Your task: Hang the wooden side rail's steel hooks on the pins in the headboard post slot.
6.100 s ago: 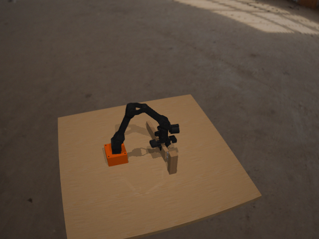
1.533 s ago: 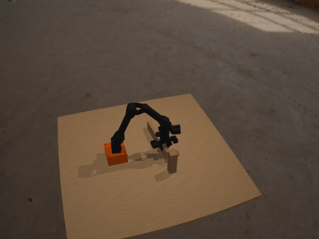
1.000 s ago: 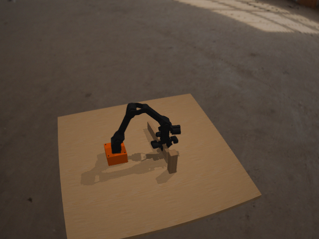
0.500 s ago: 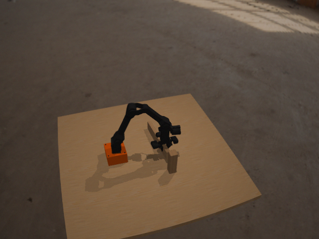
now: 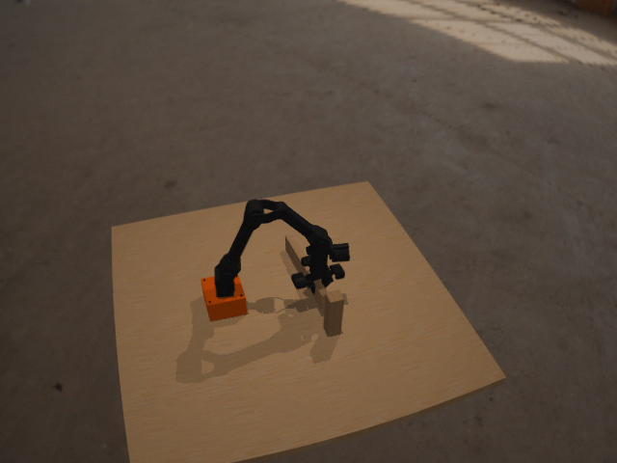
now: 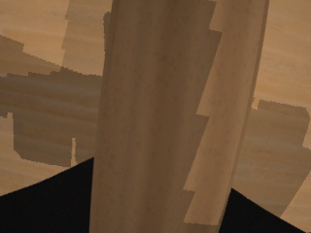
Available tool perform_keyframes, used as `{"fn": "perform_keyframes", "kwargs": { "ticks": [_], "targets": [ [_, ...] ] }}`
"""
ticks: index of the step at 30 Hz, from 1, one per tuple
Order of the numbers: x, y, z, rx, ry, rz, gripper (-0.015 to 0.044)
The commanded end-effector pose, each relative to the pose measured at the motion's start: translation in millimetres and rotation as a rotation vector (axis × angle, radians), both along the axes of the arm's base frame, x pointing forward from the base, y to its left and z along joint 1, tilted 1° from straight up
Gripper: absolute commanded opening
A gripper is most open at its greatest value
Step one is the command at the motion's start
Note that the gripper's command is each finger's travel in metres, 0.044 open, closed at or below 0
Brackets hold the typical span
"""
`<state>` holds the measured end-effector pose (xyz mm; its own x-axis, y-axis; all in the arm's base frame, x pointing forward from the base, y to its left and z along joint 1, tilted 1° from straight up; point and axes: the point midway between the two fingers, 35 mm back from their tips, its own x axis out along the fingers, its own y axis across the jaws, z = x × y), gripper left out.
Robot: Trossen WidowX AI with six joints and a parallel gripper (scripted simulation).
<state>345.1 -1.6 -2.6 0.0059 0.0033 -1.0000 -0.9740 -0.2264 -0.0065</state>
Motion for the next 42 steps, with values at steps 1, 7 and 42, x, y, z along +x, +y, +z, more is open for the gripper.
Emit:
{"fn": "perform_keyframes", "kwargs": {
  "ticks": [1, 7, 42],
  "targets": [
    [1.8, -1.3, 3.5, -0.004, -0.009, 0.004, 0.0000],
    [2.6, -1.8, 4.2, -0.004, -0.009, 0.004, 0.0000],
    [5.3, -5.4, 3.4, -0.005, -0.009, 0.004, 0.0000]
  ]
}}
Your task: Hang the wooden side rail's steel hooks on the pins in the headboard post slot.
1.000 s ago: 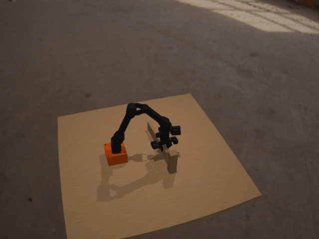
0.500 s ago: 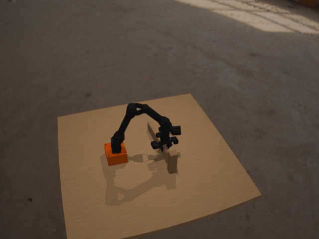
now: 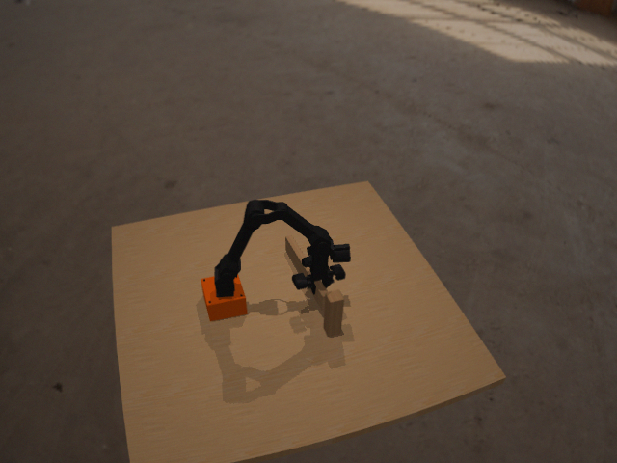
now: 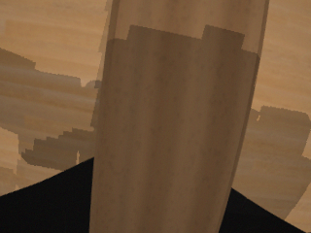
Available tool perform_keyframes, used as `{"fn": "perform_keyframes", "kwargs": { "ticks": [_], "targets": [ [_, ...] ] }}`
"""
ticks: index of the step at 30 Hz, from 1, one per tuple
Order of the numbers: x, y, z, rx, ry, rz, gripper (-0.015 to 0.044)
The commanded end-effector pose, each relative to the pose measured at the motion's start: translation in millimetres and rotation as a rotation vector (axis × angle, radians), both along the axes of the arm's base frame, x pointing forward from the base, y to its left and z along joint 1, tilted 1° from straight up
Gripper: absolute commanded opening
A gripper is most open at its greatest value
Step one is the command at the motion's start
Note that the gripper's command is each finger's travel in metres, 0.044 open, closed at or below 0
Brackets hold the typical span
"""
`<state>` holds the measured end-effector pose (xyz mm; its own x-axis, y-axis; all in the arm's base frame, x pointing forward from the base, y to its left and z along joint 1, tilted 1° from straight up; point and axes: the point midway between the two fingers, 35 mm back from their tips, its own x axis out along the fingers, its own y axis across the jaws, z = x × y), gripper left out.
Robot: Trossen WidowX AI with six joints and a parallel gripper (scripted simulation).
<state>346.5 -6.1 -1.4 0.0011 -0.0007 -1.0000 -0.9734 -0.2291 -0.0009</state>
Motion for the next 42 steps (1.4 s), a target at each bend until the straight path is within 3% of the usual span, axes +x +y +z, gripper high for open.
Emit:
{"fn": "perform_keyframes", "kwargs": {
  "ticks": [1, 42],
  "targets": [
    [3.8, -1.0, 2.2, -0.001, -0.014, 0.001, 0.0000],
    [2.5, -5.9, 3.0, -0.001, -0.013, 0.001, 0.0000]
  ]
}}
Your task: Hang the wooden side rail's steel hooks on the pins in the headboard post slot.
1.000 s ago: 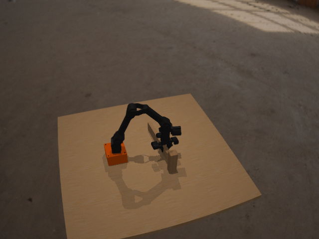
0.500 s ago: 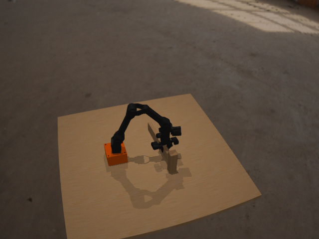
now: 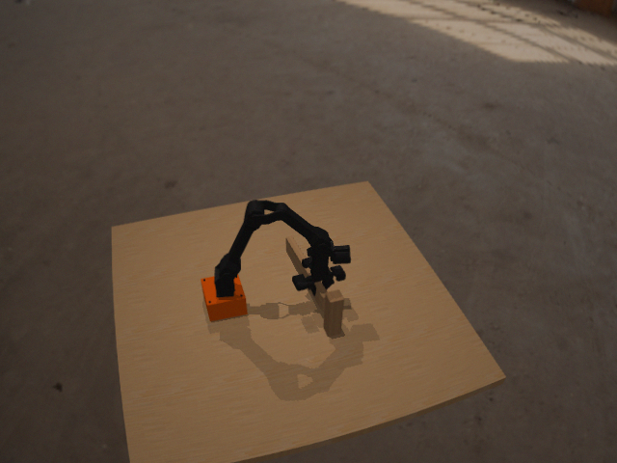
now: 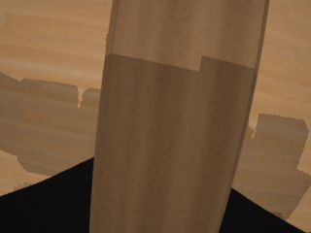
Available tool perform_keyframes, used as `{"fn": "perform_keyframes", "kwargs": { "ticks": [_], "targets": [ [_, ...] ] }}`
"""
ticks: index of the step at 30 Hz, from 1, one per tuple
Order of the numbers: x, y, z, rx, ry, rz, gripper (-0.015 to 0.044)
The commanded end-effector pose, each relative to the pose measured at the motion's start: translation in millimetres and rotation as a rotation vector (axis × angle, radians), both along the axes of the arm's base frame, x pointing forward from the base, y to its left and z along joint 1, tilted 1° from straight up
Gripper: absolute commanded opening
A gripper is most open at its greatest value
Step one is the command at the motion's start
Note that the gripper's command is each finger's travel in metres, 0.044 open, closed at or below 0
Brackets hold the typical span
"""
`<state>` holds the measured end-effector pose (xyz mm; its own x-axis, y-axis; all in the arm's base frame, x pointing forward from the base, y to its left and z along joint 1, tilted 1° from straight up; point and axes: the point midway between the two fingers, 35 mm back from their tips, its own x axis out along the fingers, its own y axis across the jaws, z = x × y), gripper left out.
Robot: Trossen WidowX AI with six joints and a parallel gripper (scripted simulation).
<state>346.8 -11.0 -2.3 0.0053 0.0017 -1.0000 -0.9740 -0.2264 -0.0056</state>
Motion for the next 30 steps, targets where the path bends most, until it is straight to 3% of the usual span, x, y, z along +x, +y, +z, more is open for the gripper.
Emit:
{"fn": "perform_keyframes", "kwargs": {
  "ticks": [1, 30],
  "targets": [
    [2.4, -1.1, 4.0, -0.003, -0.009, 0.004, 0.0000],
    [5.9, -3.9, 4.0, -0.004, -0.010, 0.004, 0.0000]
  ]
}}
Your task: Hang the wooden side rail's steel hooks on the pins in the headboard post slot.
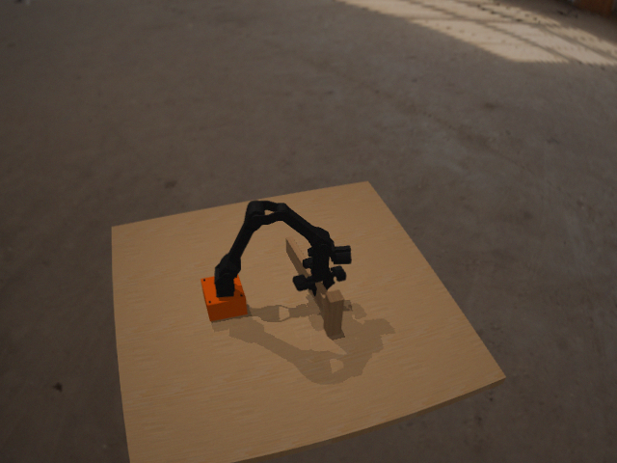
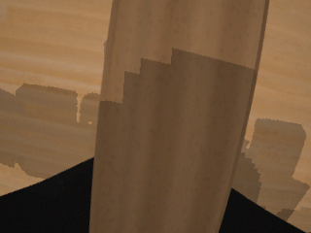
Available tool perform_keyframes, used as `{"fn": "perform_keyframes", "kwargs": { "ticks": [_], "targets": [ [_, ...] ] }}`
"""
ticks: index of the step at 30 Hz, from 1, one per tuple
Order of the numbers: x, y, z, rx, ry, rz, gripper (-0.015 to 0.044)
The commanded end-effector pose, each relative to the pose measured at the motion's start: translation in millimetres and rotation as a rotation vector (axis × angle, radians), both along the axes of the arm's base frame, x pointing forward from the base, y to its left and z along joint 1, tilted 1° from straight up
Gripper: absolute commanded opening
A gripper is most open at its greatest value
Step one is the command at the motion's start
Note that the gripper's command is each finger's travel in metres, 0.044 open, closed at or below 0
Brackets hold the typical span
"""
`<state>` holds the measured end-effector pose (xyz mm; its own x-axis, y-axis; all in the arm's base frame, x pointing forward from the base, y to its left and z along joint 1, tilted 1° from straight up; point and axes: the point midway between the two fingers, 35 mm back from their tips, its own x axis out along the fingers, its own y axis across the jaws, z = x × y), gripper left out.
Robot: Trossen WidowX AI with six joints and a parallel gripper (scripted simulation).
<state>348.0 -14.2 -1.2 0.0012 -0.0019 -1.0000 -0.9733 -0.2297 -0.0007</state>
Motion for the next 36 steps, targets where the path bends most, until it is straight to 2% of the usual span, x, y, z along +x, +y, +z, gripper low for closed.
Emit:
{"fn": "perform_keyframes", "kwargs": {
  "ticks": [1, 36],
  "targets": [
    [4.5, -0.8, 2.8, 0.000, -0.014, 0.001, 0.0000],
    [1.6, -5.3, 1.2, 0.000, -0.013, 0.001, 0.0000]
  ]
}}
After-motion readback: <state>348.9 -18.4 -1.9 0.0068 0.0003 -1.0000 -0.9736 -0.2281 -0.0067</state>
